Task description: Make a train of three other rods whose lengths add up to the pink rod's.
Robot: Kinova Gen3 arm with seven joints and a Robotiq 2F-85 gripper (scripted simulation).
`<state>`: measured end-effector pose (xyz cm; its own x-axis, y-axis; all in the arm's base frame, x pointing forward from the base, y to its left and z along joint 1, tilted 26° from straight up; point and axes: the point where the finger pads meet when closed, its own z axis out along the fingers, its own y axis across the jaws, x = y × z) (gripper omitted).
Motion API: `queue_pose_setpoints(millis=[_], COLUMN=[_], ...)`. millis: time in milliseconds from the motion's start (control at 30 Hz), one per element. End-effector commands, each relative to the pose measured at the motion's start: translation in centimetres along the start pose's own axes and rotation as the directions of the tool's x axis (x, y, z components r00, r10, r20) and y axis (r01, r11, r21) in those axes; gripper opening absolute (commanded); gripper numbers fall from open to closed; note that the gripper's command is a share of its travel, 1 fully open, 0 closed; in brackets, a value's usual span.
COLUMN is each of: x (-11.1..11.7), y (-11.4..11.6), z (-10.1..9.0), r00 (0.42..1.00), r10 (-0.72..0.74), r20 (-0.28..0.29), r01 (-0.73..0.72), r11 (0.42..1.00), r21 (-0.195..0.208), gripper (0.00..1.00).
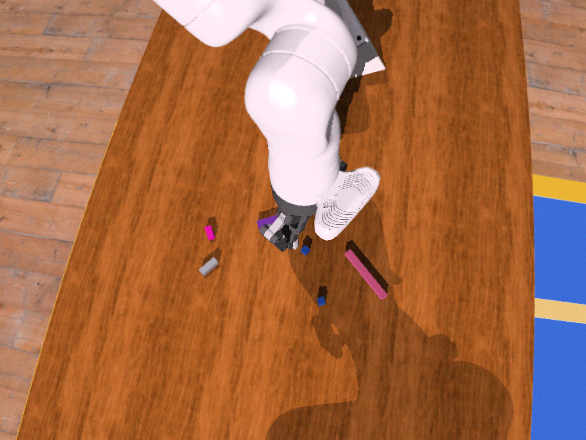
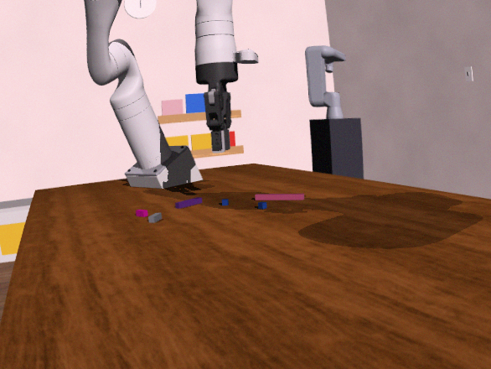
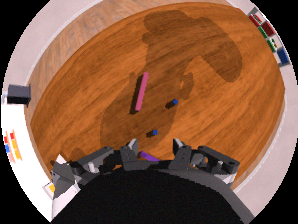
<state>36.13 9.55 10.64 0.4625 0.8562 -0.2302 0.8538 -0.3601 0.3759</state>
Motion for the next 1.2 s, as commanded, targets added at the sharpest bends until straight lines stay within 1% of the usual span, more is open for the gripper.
queue_pose_setpoints(millis=[0, 733, 967, 1167], x=[0.04, -0.09, -0.31, -0.6], y=[0.02, 0.11, 0.27, 0.48], z=[-0.05, -0.01, 0.07, 0.16], r00=[1.0, 0.999, 0.995, 0.984], r10=[0.0, 0.038, 0.098, 0.179], r20=[-0.001, 0.0, 0.001, 0.003], r01=[0.0, -0.038, -0.098, -0.179], r11=[1.0, 0.999, 0.995, 0.984], r21=[-0.001, -0.001, -0.001, -0.001], gripper=[1.0, 1.0, 1.0, 1.0])
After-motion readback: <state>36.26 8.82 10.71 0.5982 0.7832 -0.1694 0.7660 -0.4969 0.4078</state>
